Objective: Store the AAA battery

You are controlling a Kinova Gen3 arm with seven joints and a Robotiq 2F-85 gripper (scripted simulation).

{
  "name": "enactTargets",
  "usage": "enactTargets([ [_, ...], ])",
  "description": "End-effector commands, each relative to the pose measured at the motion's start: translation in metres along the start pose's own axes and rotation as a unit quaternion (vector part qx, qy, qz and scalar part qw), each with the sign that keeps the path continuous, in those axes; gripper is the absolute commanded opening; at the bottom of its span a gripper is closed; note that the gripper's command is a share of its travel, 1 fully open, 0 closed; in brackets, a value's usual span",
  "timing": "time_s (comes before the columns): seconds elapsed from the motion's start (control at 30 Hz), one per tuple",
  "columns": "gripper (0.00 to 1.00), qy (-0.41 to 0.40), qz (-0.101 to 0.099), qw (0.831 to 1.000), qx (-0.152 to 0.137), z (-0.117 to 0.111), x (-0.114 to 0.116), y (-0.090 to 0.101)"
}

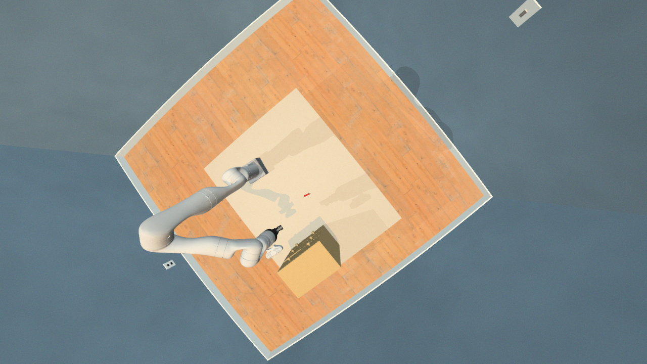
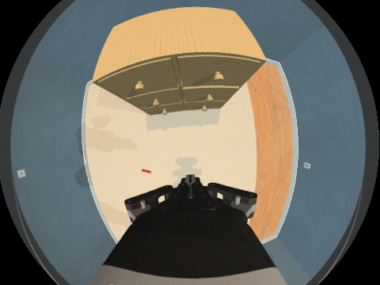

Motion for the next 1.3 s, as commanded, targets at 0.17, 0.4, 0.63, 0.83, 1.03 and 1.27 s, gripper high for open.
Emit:
enactTargets([
  [0.17, 0.0, 0.011, 0.003, 1.0, 0.0, -0.026, -0.064, 0.0],
  [0.4, 0.0, 0.011, 0.003, 1.0, 0.0, -0.03, -0.073, -0.001],
  [0.63, 0.0, 0.009, 0.004, 1.0, 0.001, -0.03, -0.072, -0.002],
  [0.83, 0.0, 0.002, 0.013, 1.0, 0.009, -0.034, -0.068, -0.011],
  [1.03, 0.0, -0.006, 0.024, 0.999, 0.02, -0.038, -0.062, -0.022],
  [1.27, 0.0, -0.024, 0.053, 0.997, 0.051, -0.048, -0.049, -0.05],
])
Point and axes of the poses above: the point where the finger pads meet when closed, its own y axis back along the fingers, its own x axis across the jaws, z = x × y, the point moved 8 cm from there along y, back along the fingers, and after that the axes turned 15 degrees about y, right-handed, at the moved point
